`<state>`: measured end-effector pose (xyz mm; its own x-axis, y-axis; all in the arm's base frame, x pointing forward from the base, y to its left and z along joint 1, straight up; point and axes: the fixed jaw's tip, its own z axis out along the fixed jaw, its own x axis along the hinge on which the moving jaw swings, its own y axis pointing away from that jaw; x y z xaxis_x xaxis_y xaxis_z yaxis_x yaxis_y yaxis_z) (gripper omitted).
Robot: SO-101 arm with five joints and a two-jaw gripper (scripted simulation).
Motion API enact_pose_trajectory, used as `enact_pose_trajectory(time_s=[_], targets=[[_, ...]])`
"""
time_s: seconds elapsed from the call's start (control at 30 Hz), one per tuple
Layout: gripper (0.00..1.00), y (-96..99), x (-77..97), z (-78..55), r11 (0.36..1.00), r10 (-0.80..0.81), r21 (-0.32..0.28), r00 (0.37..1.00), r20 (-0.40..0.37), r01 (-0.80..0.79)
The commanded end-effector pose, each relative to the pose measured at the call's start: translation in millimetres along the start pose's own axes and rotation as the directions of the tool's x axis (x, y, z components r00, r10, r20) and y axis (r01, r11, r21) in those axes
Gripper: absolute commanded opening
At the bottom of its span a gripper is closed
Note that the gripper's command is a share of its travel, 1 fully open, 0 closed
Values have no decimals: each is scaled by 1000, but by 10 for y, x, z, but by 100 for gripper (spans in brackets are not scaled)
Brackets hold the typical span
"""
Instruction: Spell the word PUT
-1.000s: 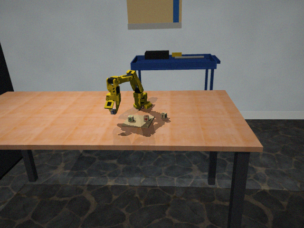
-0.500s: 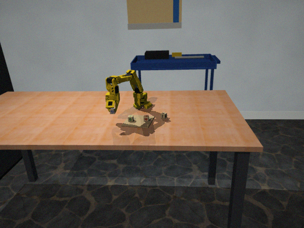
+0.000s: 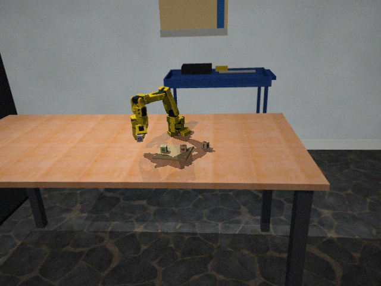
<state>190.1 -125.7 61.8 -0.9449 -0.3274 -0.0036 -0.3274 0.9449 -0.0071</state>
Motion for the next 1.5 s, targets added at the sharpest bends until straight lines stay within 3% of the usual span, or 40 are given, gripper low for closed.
enact_pose_trajectory(time_s=[0.0,0.27,0.6,0.67,1.07,1.17,1.23,1.47], targets=[[0,-65,40,-111,992,-114,57,993,32,112],[0,-95,156,-104,950,-308,61,951,16,307],[0,-140,364,-89,781,-622,58,783,-10,622],[0,-140,364,-89,781,-622,58,783,-10,622],[0,-178,601,-67,453,-890,42,455,-36,890],[0,-184,653,-61,363,-930,36,364,-40,931],[0,-184,653,-61,363,-930,36,364,-40,931],[0,-193,761,-48,162,-986,24,163,-46,986]])
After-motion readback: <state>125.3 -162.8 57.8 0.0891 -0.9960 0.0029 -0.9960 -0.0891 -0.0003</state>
